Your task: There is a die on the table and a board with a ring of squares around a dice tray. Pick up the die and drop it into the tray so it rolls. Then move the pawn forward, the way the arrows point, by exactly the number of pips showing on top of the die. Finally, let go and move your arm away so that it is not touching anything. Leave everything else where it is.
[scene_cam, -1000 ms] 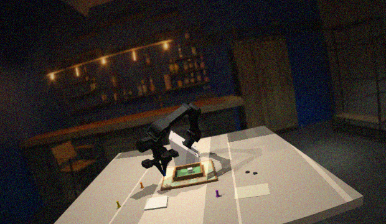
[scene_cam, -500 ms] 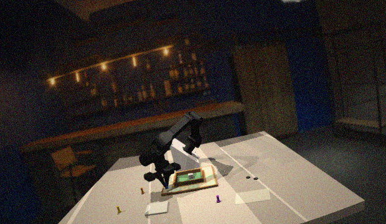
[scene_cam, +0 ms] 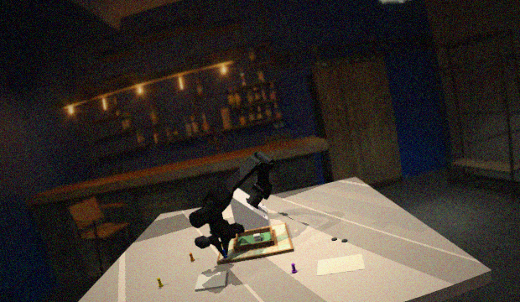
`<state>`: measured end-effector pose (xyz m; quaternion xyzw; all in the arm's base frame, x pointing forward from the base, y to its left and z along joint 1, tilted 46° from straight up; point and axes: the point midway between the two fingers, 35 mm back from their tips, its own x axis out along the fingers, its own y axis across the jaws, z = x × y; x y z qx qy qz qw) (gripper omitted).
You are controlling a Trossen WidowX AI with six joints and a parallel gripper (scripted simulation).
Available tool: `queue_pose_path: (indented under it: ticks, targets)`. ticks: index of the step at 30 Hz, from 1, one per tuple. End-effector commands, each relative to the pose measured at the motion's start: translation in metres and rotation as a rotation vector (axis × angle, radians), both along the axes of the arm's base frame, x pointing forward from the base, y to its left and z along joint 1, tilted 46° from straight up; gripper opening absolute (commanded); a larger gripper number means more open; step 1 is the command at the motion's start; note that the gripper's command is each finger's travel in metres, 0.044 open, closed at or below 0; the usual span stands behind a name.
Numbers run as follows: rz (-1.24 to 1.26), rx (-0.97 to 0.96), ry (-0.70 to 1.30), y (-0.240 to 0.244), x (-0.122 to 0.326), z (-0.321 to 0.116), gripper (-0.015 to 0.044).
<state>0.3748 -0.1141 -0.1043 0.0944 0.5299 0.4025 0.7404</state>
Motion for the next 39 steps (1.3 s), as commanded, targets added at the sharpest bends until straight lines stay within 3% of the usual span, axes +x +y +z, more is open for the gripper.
queue_pose_path:
  ticks: [1,8,15,20,31,32,39]
  targets:
    - [-0.002,-0.001,-0.001,-0.001,0.000,0.001,0.0079]
    - [-0.003,-0.001,-0.001,-0.003,0.000,0.002,0.0263]
    - [-0.009,0.003,-0.001,-0.037,-0.006,0.035,0.0440]
    - [-0.046,0.006,0.036,-0.039,-0.022,0.051,0.0440]
    - [-0.320,0.049,0.315,-0.016,-0.154,0.141,0.0440]
    - [-0.260,0.032,0.232,-0.032,-0.119,0.126,0.0440]
    - [-0.260,0.032,0.232,-0.032,-0.119,0.126,0.0440]
